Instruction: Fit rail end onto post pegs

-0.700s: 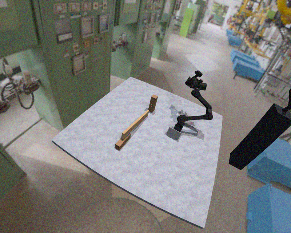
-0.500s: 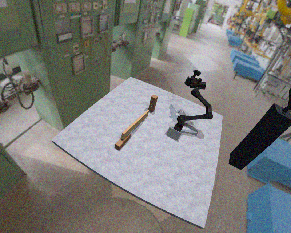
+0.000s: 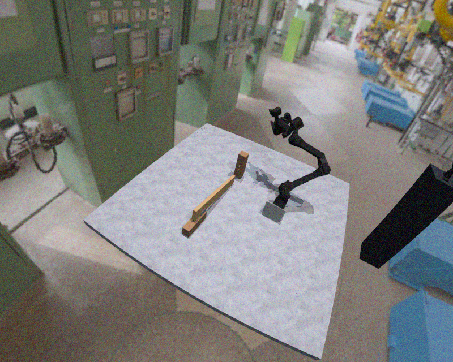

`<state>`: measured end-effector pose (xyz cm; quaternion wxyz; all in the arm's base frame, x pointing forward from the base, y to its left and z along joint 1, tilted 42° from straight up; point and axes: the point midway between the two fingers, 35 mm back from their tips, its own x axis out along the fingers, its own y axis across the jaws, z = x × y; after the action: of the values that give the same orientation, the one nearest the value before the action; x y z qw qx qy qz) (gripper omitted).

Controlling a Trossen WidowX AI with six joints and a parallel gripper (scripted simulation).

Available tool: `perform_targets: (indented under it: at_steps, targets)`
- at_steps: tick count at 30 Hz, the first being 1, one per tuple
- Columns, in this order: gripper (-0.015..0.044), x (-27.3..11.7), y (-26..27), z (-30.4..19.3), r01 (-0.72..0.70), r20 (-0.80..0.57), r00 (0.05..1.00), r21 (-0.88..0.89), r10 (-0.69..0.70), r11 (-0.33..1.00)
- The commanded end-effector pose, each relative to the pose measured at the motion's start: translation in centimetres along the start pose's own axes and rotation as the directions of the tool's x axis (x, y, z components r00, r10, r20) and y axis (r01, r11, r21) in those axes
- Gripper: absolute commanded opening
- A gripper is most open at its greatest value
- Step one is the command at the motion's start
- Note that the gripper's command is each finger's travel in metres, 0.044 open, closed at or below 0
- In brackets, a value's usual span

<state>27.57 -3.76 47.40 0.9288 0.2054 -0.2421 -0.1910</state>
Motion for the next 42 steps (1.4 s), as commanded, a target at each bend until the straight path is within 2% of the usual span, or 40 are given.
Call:
perform_targets:
  at_steps: [1,5,10,13,16,20,24,27,31,33,42]
  targets:
    - [0.0440,1.3,1.0,-5.2,-0.018,-0.160,0.987,-0.200,-0.014,0.980]
    - [0.0440,1.9,1.5,-12.1,-0.106,-0.353,0.933,-0.437,-0.062,0.893]
    - [0.0440,1.0,1.4,-20.4,-0.309,-0.558,0.814,-0.648,-0.159,0.696]
    - [0.0440,-0.4,0.7,-25.4,-0.475,-0.659,0.711,-0.706,-0.244,0.525]
    - [0.0440,-2.3,-0.3,-29.9,-0.643,-0.727,0.596,-0.687,-0.341,0.339]
    - [0.0440,-5.6,-2.2,-35.1,-0.841,-0.760,0.432,-0.534,-0.486,0.087]
    - [0.0440,-9.8,-4.8,-39.3,-0.966,-0.712,0.256,-0.215,-0.654,-0.145]
    - [0.0440,-13.1,-6.8,-41.4,-0.964,-0.620,0.147,0.085,-0.771,-0.252]
    - [0.0440,-16.7,-9.6,-42.2,-0.836,-0.446,0.049,0.471,-0.894,-0.281]
    - [0.0440,-17.2,-10.1,-42.2,-0.801,-0.411,0.037,0.532,-0.911,-0.273]
    - [0.0440,-17.2,-10.4,-42.4,-0.801,-0.411,0.037,0.532,-0.911,-0.273]
